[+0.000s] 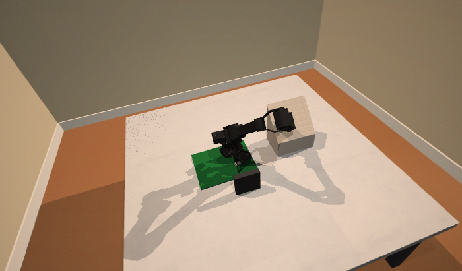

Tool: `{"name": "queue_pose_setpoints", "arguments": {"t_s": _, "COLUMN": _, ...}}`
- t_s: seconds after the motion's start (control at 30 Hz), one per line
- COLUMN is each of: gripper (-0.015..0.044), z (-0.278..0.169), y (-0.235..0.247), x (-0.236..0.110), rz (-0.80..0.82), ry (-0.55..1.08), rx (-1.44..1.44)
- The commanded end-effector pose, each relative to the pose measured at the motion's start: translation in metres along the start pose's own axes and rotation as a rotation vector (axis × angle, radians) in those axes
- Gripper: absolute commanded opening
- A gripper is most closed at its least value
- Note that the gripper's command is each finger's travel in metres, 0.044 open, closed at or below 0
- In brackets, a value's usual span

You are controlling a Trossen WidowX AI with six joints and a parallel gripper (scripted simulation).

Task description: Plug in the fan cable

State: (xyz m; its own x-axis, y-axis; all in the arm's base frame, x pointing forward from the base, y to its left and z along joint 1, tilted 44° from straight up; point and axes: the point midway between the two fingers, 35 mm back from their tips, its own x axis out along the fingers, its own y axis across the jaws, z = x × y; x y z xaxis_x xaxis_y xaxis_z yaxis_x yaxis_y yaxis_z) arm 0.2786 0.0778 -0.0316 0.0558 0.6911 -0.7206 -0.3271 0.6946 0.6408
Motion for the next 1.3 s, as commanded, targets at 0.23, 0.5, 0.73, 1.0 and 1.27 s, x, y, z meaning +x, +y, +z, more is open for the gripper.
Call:
{"name": "queue_pose_setpoints", "arguments": {"t_s": 0.23, "gripper": 0.0, "z": -0.002, "y": 0.001, "x": 0.008, "rz": 0.005, "ry": 0.002, "rx": 0.007}}
{"name": "queue_pose_setpoints", "arguments": {"t_s": 0.5, "gripper": 0.0, "z": -0.002, "y": 0.001, "x": 0.012, "rz": 0.005, "ry": 0.002, "rx": 0.007}}
{"name": "queue_pose_setpoints", "arguments": {"t_s": 0.73, "gripper": 0.0, "z": -0.002, "y": 0.001, "x": 0.016, "rz": 0.005, "ry": 0.002, "rx": 0.007}}
{"name": "queue_pose_setpoints", "arguments": {"t_s": 1.0, "gripper": 0.0184, "z": 0.0, "y": 0.0, "x": 0.013, "rz": -0.001, "ry": -0.003, "rx": 0.003}}
{"name": "queue_pose_setpoints", "arguments": {"t_s": 1.27, "gripper": 0.026, "z": 0.001, "y": -0.002, "x": -0.007, "rz": -0.002, "ry": 0.0, "rx": 0.005}}
